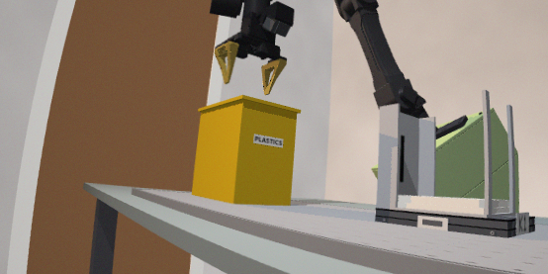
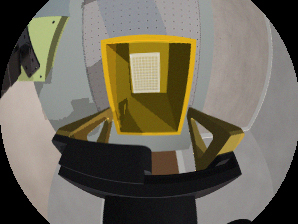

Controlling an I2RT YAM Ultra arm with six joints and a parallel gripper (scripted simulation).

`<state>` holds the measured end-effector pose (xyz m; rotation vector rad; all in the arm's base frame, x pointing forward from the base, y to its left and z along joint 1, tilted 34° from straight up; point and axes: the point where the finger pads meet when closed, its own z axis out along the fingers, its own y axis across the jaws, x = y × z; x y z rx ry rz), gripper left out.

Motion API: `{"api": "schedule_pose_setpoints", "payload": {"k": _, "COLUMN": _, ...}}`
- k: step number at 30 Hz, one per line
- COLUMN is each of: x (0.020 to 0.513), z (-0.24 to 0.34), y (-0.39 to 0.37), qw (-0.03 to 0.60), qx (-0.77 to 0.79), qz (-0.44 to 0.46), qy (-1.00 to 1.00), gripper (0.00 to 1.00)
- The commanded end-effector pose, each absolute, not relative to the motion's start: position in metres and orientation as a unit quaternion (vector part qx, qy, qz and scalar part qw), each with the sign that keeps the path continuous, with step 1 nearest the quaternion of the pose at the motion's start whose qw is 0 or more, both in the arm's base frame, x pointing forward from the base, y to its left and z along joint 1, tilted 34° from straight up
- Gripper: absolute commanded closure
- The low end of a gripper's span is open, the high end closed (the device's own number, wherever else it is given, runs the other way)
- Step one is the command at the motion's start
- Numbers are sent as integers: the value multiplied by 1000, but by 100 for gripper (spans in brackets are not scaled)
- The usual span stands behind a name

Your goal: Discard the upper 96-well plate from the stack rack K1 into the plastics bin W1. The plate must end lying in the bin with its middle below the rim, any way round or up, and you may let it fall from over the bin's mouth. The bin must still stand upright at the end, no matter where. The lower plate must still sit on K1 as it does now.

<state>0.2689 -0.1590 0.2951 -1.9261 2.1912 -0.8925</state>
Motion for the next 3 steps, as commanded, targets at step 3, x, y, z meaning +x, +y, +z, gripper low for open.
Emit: {"api": "schedule_pose_setpoints", "payload": {"k": 3, "x": 267, "z": 298, "y": -158, "qw": 47, "qx": -630, "qz": -295, "qy": 717, "gripper": 0}}
